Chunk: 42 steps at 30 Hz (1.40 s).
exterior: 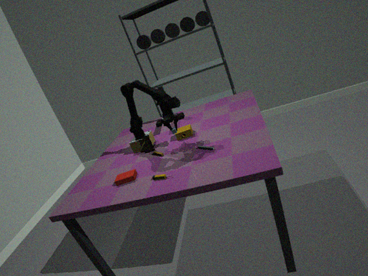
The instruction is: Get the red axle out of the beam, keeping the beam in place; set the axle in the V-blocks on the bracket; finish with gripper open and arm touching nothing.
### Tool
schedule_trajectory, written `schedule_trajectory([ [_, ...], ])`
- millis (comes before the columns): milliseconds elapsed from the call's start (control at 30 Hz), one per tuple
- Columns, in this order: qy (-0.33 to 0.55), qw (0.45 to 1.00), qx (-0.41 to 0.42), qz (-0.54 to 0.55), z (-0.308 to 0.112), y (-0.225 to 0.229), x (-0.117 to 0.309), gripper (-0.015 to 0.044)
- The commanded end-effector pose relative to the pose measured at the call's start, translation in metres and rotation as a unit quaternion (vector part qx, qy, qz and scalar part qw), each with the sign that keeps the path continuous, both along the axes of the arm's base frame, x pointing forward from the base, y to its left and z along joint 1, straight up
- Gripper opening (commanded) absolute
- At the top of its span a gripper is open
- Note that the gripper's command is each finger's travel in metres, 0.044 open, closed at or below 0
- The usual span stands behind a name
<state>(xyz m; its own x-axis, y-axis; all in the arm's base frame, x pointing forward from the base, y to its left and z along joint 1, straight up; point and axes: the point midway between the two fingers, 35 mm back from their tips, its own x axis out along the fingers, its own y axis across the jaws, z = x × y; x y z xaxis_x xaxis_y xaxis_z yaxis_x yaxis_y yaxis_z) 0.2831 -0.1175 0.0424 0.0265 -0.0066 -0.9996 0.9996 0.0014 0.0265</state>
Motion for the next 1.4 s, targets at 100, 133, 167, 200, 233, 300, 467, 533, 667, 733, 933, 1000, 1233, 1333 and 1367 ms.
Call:
schedule_trajectory([
  [100, 0.0, 1.0, -0.002, -0.015, 0.002, -0.013, 0.022, 0.0],
  [133, 0.0, 1.0, -0.002, -0.017, 0.002, -0.015, 0.025, 0.0],
  [167, 0.0, 1.0, -0.002, -0.019, 0.002, -0.017, 0.029, 0.0],
  [200, -0.001, 1.0, -0.002, -0.02, 0.001, -0.019, 0.032, 0.0],
  [233, -0.001, 1.0, -0.002, -0.022, 0.001, -0.021, 0.035, 0.0],
  [300, -0.001, 1.0, -0.003, -0.024, 0.001, -0.023, 0.04, 0.0],
  [467, -0.001, 1.0, -0.003, -0.024, -0.002, -0.024, 0.04, 0.0],
  [533, -0.001, 1.0, -0.003, -0.024, -0.005, -0.024, 0.041, 0.0],
  [667, -0.001, 1.0, -0.003, -0.024, -0.011, -0.024, 0.041, 0.0],
  [733, -0.001, 1.0, -0.003, -0.024, -0.015, -0.024, 0.042, 0.0],
  [933, -0.001, 1.0, -0.003, -0.024, -0.024, -0.025, 0.042, 0.0],
  [1000, -0.001, 1.0, -0.003, -0.024, -0.028, -0.025, 0.042, 0.0],
  [1233, -0.001, 1.0, -0.003, -0.024, -0.039, -0.025, 0.043, 0.0],
  [1333, -0.001, 1.0, -0.002, -0.024, -0.044, -0.025, 0.043, 0.0],
  [1367, -0.001, 1.0, -0.002, -0.024, -0.046, -0.025, 0.043, 0.0],
])
